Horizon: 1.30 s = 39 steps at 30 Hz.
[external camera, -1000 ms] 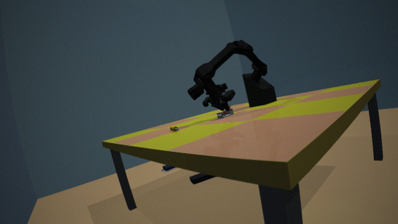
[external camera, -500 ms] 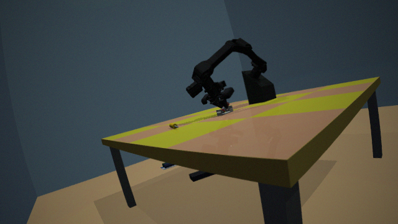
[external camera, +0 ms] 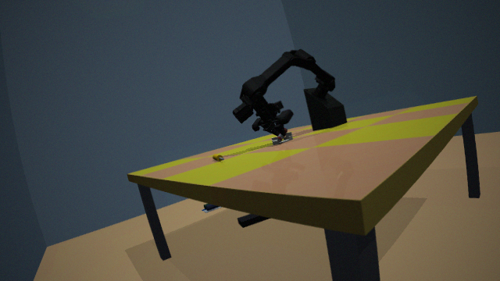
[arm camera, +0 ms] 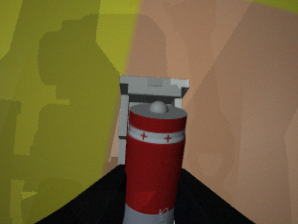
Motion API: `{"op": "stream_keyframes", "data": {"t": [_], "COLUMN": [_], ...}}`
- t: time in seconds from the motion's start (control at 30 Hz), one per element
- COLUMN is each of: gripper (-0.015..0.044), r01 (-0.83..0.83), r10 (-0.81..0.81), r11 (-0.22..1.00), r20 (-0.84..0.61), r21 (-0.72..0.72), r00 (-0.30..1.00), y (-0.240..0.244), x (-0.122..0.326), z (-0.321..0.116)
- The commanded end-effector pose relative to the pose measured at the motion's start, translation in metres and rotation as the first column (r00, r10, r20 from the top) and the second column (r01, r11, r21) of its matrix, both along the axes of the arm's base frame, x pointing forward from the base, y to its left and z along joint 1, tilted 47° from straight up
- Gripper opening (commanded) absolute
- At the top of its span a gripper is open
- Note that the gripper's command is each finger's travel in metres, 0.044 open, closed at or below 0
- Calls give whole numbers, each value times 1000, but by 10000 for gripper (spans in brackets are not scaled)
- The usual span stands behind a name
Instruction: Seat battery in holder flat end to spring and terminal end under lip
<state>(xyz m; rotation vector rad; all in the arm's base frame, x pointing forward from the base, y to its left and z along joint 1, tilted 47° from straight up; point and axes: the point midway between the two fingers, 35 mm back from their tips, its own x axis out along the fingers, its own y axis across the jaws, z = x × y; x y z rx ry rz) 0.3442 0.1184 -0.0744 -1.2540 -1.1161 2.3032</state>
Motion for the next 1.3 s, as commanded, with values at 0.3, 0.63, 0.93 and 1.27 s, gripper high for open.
{"op": "stream_keyframes", "data": {"t": [0.3, 0.63, 0.93, 1.27], "gripper": [68, 68, 68, 68], "r01": [-6, -9, -1, 24], "r10": [6, 9, 1, -23], "r11": [1000, 1000, 1000, 1000], "r20": [14, 15, 28, 57], "r21": [1, -3, -6, -5], "r00": [1000, 1000, 1000, 998], "y": [1, 2, 2, 2], "x": [8, 12, 12, 13], "z": [1, 1, 0, -2]}}
